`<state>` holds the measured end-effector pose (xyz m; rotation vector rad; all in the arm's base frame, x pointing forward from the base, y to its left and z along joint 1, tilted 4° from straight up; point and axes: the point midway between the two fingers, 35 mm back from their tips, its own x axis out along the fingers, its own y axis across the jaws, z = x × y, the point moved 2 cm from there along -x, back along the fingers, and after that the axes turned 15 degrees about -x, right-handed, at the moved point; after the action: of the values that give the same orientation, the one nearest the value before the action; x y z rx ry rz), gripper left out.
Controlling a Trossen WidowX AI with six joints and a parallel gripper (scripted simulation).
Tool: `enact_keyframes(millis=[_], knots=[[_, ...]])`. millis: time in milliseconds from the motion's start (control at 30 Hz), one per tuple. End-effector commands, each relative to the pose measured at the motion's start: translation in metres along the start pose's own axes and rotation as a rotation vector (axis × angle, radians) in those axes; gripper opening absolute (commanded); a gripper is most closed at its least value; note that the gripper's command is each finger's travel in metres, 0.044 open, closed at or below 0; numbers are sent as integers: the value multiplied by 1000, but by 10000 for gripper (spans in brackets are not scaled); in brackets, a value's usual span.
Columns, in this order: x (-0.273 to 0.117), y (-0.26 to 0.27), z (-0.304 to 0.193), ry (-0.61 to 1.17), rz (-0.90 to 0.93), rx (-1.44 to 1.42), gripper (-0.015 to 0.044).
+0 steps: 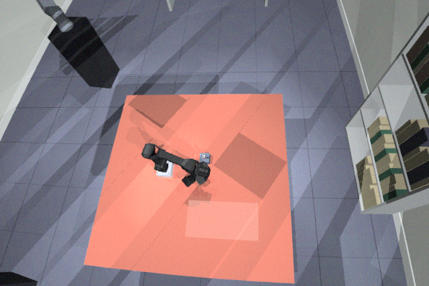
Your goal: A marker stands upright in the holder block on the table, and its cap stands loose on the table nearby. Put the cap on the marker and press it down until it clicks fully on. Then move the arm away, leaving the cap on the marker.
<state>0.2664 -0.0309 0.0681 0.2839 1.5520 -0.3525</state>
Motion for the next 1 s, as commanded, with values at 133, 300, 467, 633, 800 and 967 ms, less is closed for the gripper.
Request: enact_keyframes(millis=[133, 300, 467, 633, 800, 967], knots=[[12, 0, -2, 5, -4, -5, 240], [20, 0, -1, 5, -4, -5, 240], [29, -1, -1, 5, -5, -5, 240], [37, -1, -1, 5, -5, -5, 240], [45, -1, -2, 5, -5, -5, 240], [52, -1, -2, 5, -5, -5, 240]])
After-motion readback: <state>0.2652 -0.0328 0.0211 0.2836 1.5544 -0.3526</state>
